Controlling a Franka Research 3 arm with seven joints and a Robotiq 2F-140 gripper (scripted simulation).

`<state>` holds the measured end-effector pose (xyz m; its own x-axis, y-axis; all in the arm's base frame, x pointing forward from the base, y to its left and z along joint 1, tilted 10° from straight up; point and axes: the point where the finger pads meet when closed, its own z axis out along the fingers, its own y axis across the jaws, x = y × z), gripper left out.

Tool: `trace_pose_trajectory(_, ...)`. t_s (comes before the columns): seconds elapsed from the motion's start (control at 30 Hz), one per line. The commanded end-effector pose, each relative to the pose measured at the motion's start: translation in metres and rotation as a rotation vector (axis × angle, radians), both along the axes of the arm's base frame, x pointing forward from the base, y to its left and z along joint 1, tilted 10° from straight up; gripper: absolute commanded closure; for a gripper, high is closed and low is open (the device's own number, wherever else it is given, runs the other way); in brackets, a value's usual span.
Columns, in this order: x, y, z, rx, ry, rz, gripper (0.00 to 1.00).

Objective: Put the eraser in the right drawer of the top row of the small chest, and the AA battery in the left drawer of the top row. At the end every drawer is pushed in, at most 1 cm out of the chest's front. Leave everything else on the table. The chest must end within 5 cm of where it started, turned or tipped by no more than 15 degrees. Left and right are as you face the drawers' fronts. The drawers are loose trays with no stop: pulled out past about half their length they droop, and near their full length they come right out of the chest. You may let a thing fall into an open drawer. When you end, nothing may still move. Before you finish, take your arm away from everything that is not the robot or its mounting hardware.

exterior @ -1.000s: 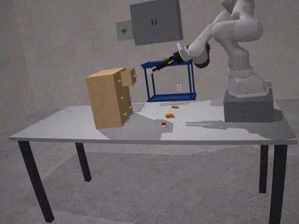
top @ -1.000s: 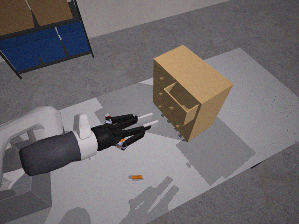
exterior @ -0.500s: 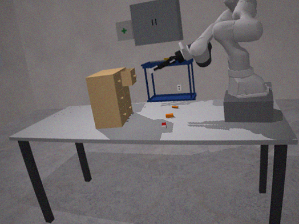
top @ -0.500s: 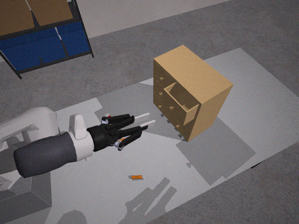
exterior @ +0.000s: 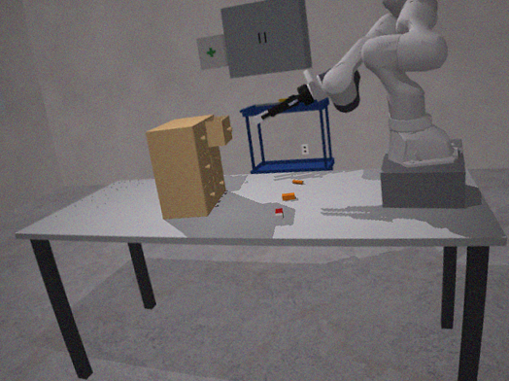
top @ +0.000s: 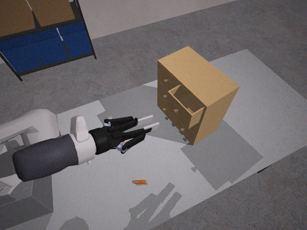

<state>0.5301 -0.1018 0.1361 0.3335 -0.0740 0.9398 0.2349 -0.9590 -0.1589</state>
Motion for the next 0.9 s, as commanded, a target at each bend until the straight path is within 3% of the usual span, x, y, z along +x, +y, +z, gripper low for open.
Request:
trace_pose_trajectory(0.0,-0.0009,0.0017,-0.0012,0.010,0.011,0.002,0.80)
trace_pose_trajectory(0.87,-0.0042,0.0000,0.0039,-0.002,0.057,0.011,0.80)
